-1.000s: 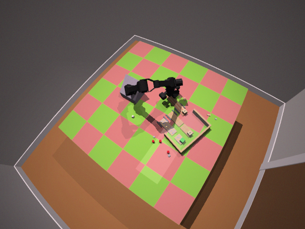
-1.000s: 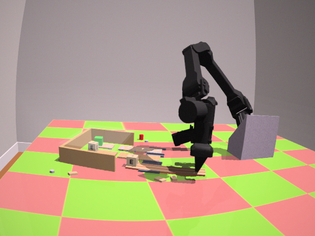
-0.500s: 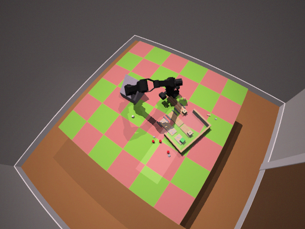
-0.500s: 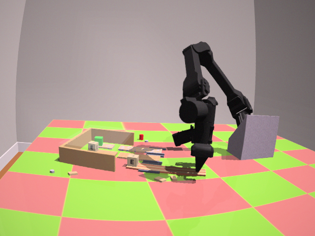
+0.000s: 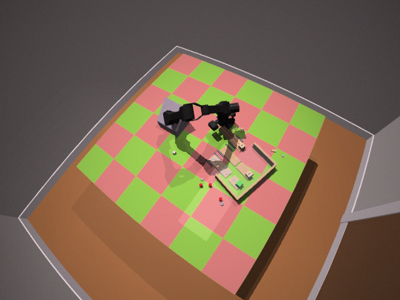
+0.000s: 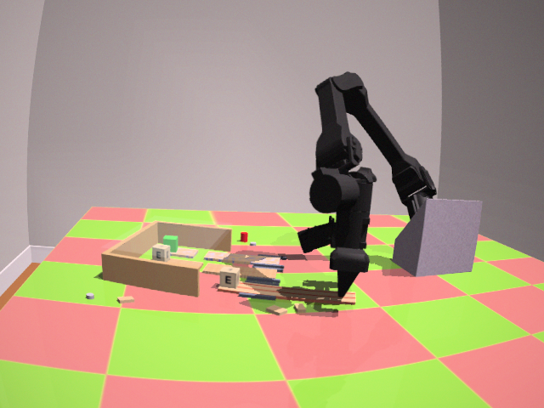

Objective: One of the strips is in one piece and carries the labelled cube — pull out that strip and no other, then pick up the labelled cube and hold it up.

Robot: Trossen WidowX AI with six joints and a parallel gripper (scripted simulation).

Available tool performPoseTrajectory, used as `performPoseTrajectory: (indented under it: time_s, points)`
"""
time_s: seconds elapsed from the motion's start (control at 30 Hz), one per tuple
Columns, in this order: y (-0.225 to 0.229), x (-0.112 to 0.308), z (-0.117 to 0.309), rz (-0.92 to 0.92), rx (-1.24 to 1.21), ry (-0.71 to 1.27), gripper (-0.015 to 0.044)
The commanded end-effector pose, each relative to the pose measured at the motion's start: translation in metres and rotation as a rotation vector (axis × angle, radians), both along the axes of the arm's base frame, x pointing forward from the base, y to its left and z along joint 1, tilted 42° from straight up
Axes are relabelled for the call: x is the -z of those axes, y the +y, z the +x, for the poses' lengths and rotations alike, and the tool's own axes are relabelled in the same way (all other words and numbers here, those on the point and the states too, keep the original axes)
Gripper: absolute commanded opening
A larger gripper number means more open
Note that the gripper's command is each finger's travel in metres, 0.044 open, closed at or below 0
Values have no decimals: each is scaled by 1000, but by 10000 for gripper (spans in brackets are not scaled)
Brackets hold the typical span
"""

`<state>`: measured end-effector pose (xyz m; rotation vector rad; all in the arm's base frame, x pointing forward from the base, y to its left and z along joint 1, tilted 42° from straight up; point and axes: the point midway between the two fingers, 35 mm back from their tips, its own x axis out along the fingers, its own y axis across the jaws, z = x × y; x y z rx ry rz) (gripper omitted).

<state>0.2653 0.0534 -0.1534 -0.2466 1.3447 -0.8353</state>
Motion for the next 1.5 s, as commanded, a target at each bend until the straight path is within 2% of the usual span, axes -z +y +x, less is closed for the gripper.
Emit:
performPoseTrajectory:
  time_s: [0.0, 0.1, 0.3, 0.87, 1.47]
  points:
    - [6, -6, 1, 0, 3, 6, 0]
    - [27, -30, 2, 0, 13, 23, 0]
    - [29, -32, 1, 0, 13, 24, 0]
    - [12, -50, 58, -3, 25, 11, 440]
    - [0, -75, 114, -4, 25, 9, 440]
